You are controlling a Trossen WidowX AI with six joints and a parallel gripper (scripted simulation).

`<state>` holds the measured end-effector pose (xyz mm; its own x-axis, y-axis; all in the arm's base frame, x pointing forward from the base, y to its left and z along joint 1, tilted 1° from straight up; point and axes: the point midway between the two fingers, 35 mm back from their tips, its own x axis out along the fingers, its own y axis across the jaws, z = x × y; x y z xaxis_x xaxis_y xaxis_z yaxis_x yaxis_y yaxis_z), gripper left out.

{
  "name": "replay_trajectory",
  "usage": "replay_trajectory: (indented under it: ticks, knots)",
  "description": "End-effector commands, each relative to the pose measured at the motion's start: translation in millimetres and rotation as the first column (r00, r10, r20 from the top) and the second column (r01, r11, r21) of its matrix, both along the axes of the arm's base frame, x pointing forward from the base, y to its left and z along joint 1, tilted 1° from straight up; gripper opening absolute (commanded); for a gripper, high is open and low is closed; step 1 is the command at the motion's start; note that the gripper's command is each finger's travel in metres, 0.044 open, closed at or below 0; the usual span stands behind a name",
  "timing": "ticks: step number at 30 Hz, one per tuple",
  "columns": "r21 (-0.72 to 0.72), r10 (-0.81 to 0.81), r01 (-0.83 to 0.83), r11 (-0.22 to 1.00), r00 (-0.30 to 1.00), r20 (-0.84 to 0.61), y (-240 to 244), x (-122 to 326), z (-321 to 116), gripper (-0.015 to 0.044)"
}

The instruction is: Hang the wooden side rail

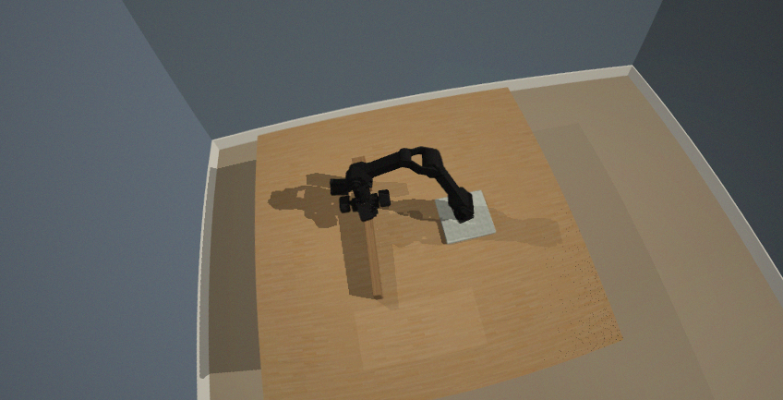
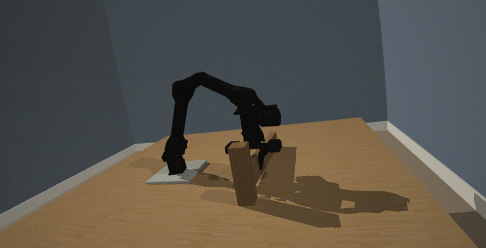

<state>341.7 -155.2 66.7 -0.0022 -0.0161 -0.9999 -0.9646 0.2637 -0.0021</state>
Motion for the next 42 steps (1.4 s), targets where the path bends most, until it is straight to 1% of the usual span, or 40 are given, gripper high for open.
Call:
replay_trajectory:
  ticks: [1, 42]
  knots:
    - [-0.006, -0.001, 0.001, 1.000, 1.000, 0.008, -1.7, -0.3, 2.7, 0.0000]
    - [-0.007, -0.001, 0.001, 1.000, 1.000, 0.008, -5.3, 0.5, 6.2, 0.0000]
